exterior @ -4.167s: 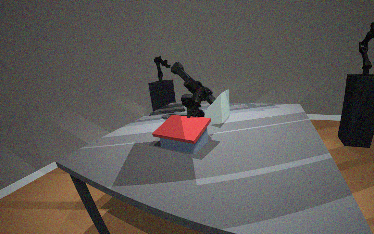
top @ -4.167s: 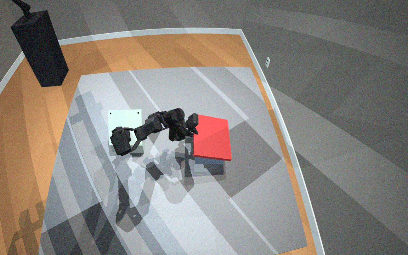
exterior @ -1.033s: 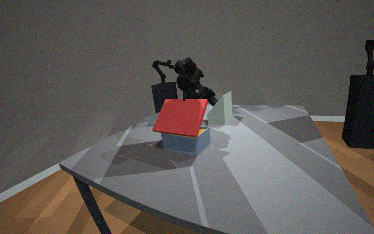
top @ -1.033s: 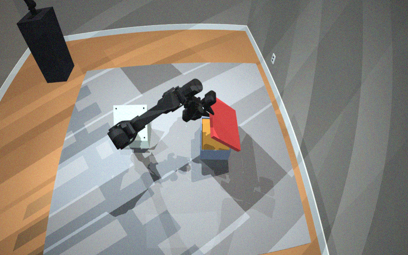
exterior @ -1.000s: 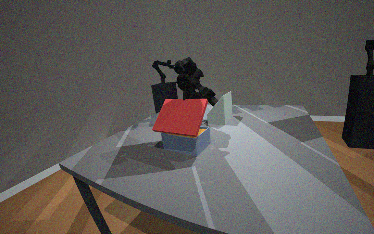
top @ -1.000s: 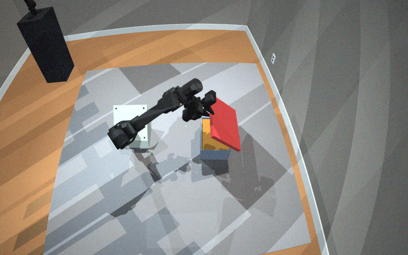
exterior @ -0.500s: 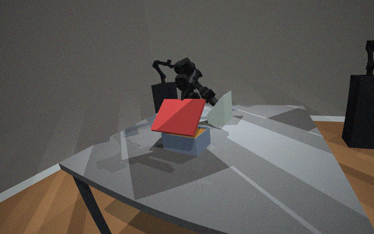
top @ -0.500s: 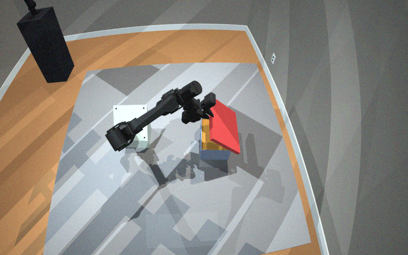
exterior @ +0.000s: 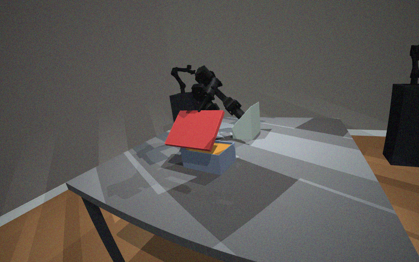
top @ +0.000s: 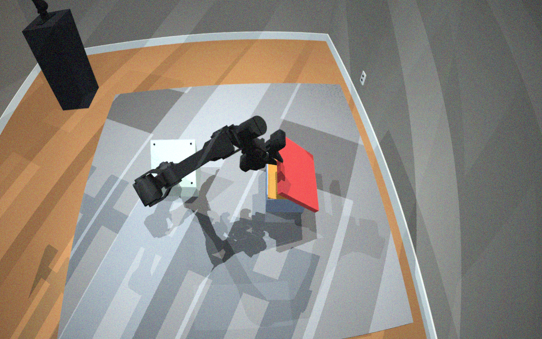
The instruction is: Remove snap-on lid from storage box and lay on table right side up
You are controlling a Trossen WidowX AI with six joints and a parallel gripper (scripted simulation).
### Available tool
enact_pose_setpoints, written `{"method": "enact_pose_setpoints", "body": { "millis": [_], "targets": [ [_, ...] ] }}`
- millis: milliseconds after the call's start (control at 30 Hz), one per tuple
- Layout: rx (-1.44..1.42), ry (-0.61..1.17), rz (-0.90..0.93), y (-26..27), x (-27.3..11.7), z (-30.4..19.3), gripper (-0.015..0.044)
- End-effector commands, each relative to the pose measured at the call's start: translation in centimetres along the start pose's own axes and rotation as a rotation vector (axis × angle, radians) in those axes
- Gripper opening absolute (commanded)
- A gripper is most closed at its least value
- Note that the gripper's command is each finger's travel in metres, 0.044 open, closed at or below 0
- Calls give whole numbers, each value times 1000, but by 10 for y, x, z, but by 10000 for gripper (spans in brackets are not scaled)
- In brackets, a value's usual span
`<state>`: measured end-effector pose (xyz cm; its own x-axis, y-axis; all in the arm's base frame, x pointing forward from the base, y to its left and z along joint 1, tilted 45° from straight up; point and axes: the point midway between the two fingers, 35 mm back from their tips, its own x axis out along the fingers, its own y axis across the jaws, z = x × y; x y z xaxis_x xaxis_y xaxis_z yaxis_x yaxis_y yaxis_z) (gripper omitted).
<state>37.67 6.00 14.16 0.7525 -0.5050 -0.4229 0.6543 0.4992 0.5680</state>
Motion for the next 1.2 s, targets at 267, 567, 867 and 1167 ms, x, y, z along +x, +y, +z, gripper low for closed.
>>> {"method": "enact_pose_setpoints", "body": {
  "millis": [267,567,867,1167],
  "targets": [
    [-1,10,11,0,-5,24,0],
    [-2,9,10,-1,-6,42,0],
    [-2,9,10,-3,-8,59,0],
    [-3,9,10,-5,-10,77,0]
  ]
}}
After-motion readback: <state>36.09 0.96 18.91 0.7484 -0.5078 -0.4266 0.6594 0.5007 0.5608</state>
